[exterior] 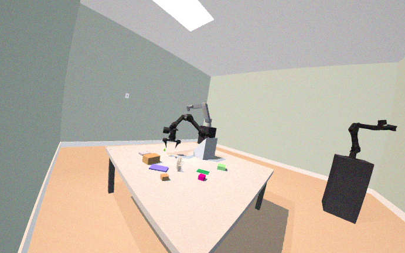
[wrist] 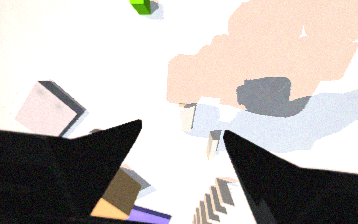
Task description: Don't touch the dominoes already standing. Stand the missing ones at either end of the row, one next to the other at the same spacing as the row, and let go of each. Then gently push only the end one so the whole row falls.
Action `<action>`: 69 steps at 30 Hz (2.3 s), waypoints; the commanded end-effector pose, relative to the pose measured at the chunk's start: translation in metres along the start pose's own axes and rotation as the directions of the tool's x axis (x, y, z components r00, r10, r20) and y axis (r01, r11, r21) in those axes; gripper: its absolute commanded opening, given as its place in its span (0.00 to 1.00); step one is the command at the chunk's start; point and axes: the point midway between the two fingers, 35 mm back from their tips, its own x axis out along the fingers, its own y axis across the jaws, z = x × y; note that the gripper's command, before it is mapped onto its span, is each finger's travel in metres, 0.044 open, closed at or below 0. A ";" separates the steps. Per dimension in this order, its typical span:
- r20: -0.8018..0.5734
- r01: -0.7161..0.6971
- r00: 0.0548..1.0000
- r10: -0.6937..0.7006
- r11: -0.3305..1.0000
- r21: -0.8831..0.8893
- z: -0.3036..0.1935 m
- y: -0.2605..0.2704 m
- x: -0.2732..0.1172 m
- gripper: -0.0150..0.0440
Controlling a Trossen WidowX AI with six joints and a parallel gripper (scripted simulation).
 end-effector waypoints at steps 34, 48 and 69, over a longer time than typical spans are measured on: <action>0.007 0.014 1.000 -0.014 1.000 -0.002 0.003 -0.003 0.069 0.56; 0.006 0.015 1.000 -0.015 1.000 -0.002 0.003 -0.003 0.058 0.44; 0.000 0.018 1.000 -0.018 0.991 -0.136 0.010 -0.006 -0.091 0.44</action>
